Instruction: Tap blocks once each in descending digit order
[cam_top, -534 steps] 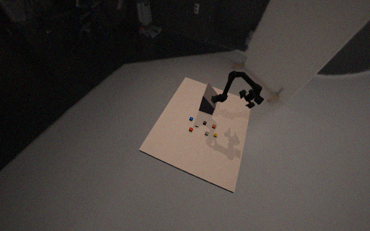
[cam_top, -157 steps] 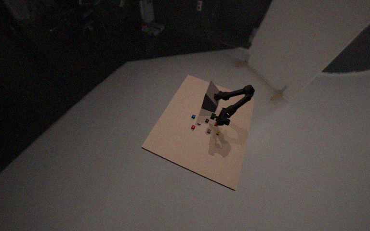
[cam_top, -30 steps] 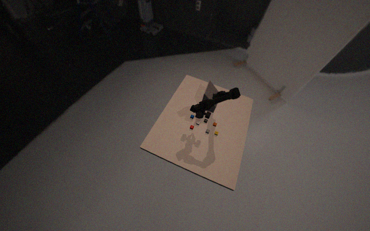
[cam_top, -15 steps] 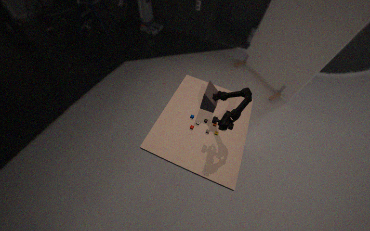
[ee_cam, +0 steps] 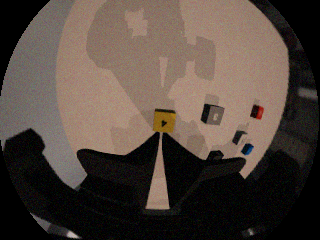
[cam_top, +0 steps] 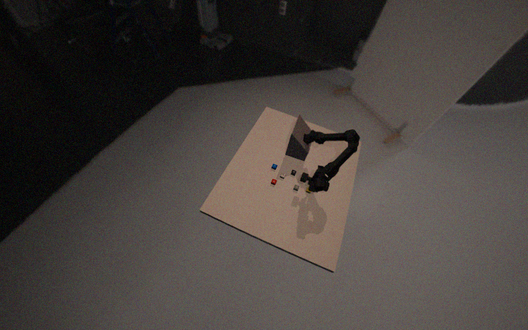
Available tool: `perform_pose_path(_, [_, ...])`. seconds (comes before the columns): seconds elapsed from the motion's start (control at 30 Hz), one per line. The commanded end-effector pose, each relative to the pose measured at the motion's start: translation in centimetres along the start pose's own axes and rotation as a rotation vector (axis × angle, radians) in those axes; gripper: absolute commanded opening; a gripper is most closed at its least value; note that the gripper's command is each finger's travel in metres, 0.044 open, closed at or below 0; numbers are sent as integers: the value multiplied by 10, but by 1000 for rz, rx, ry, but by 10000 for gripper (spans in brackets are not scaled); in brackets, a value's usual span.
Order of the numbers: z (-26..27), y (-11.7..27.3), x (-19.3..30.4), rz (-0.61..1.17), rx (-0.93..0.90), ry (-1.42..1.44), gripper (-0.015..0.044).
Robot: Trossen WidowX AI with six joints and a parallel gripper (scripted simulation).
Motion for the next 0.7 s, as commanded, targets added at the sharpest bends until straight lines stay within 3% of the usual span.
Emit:
perform_pose_path(0.0, [0,-5,-2,-10,-1,-2,20])
perform_pose_path(0.67, [1,-31,-2,-9,-3,-2,20])
Point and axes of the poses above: the point midway between the two fingers, 35 mm back from their tips, its own y axis back along the fingers, its own z axis across the jaws, x = y × z, the point moved 2 cm from there along y, back along the fingers, and after that the axes turned 1 degree about -y, right-handed, at the moved point
